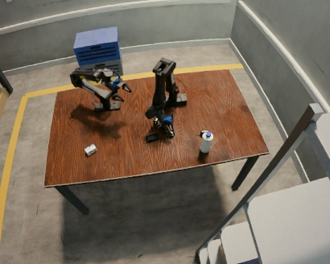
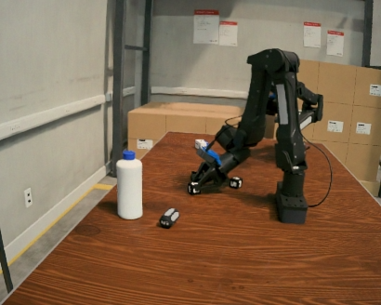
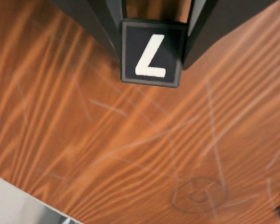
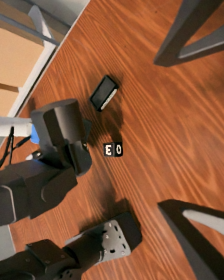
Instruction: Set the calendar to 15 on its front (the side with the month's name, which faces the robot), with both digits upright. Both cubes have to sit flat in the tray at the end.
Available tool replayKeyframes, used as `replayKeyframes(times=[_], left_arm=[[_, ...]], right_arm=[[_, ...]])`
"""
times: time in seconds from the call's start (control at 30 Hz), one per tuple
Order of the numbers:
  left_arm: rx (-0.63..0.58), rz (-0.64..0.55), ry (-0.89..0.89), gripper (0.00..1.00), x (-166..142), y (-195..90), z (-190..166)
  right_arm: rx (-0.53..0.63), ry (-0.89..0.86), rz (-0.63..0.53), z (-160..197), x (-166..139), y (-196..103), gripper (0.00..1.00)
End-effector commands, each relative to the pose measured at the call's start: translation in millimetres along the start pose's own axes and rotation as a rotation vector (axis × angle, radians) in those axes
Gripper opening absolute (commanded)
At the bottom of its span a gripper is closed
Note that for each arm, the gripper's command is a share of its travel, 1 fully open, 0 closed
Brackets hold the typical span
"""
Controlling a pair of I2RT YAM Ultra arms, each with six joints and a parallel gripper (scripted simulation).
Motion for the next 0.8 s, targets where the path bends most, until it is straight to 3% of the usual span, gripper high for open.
replayKeyframes(times=[0.0,0.03,0.07,0.13,0.17,0.2,0.6,0.63,0.7,0.77], left_arm=[[0.004,0.015,0.016,0.26,-6,0,4],[0.004,0.015,0.016,0.26,-6,0,4],[0.004,0.015,0.016,0.38,-6,0,4],[0.004,0.015,0.016,0.38,-6,0,4],[0.004,0.015,0.016,0.43,-6,0,4],[0.006,0.005,0.011,0.54,-6,0,6],[-0.021,-0.018,-0.022,0.55,6,-21,4],[-0.027,-0.021,-0.031,0.67,8,-23,1],[-0.027,-0.021,-0.031,0.67,8,-23,1],[-0.027,-0.020,-0.031,0.89,9,-27,1]], right_arm=[[0.006,0.000,-0.015,1,4,-7,1.00],[0.006,0.000,-0.015,1,4,-7,1.00],[0.006,0.000,-0.015,1,4,-7,1.00],[0.006,0.000,-0.015,1,4,-7,1.00],[0.006,0.000,-0.015,1,4,-7,1.00],[0.006,0.000,-0.015,1,4,-7,1.00],[0.006,0.000,-0.015,1,4,-7,1.00],[0.006,0.000,-0.015,1,4,-7,1.00],[0.006,0.000,-0.015,1,4,-7,1.00],[0.006,0.000,-0.015,1,4,-7,1.00]])
Point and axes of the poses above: on each arm, the point where the finger pads meet when closed, its own y axis out along the fingers, its own z axis across the jaws, x = y × z, the point moved 6 cm from there along -y, back along the fingers, and after that the axes turned 13 degrees about y, right-handed, at the moved point
